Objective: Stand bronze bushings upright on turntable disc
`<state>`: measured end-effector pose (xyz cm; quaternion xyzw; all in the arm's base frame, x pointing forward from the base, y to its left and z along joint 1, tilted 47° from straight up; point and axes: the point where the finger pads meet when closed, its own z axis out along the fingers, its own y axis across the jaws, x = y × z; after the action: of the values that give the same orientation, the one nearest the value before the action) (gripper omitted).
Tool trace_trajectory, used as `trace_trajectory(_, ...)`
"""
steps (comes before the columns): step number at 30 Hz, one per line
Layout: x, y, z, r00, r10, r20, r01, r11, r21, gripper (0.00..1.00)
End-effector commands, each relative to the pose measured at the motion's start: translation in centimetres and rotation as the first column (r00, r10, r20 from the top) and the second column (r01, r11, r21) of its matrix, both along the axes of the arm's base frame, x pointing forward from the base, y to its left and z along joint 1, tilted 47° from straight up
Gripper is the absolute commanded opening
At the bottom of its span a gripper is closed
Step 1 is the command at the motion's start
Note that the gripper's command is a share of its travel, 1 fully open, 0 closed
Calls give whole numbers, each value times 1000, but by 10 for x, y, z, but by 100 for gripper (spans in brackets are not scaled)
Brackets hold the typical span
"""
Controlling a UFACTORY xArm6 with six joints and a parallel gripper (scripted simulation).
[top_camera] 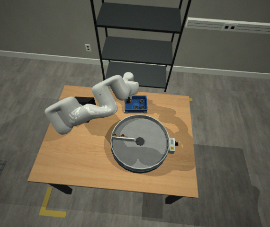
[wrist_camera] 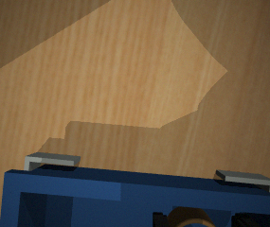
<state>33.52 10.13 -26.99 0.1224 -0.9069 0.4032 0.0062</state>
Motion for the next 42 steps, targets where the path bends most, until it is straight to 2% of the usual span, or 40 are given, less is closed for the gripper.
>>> trace_trajectory(1, 2, 1, 0, 1000, 2, 3, -2, 1000, 3, 41)
trace_trajectory(17, 2, 0, -1, 1000, 2, 3, -2, 1000, 3, 41)
trace_trajectory(30, 4, -14, -14, 1000, 2, 3, -2, 1000, 3, 41)
trace_trajectory(42, 4, -16, -17, 1000, 2, 3, -2, 1000, 3, 41)
